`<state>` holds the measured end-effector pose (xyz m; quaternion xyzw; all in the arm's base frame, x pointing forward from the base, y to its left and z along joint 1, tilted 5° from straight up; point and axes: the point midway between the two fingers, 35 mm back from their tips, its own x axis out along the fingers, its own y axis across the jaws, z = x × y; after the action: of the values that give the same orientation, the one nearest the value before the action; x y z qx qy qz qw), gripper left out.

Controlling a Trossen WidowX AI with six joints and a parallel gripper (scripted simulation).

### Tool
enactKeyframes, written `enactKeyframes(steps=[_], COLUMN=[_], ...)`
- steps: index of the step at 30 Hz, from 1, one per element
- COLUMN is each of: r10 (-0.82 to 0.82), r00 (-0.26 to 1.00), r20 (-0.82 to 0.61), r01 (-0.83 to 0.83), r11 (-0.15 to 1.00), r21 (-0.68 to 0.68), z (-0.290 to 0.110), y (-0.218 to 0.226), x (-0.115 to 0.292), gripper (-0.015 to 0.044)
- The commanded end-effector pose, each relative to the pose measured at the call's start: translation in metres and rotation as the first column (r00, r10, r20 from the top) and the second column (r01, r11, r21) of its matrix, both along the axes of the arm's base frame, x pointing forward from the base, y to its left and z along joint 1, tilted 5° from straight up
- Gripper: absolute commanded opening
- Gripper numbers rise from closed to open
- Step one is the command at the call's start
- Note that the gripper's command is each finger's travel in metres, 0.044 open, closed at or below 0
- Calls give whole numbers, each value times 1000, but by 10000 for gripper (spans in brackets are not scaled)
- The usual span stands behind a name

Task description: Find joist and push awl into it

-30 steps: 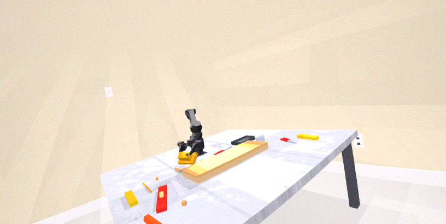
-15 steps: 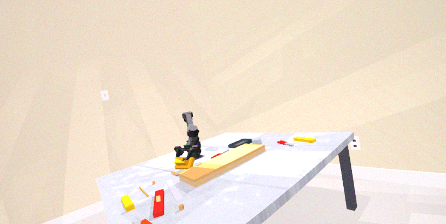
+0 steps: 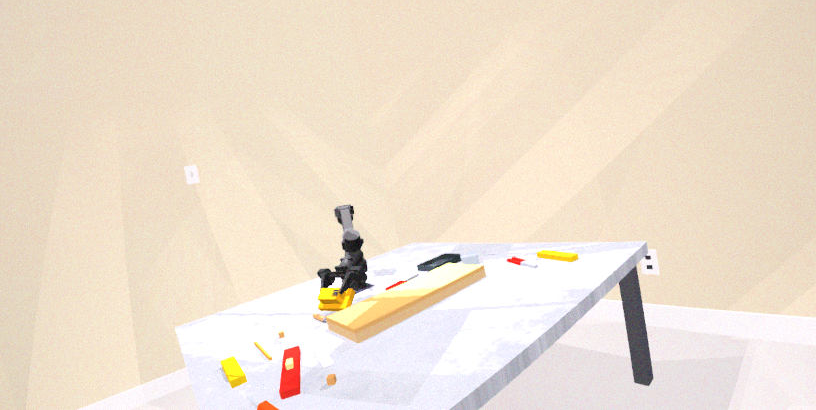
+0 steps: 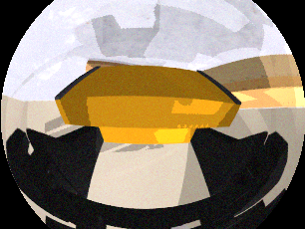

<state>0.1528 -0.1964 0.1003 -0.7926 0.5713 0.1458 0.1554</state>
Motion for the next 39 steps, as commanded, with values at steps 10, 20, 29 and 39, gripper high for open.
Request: enactKeyframes(steps=[10,20,29,39], r10=[-1,-2,-2,-2], r00=[1000,1000,1000,1000], r20=[6,4,2,0], r01=[1,2,2,2], r11=[1000,1000,1000,1000], r21=[-4,-1,1,2], z=[-1,-4,-7,-10], y=[-3,-5,-7,-9], x=[-6,-13,-19,-25], gripper=[0,0,0,26])
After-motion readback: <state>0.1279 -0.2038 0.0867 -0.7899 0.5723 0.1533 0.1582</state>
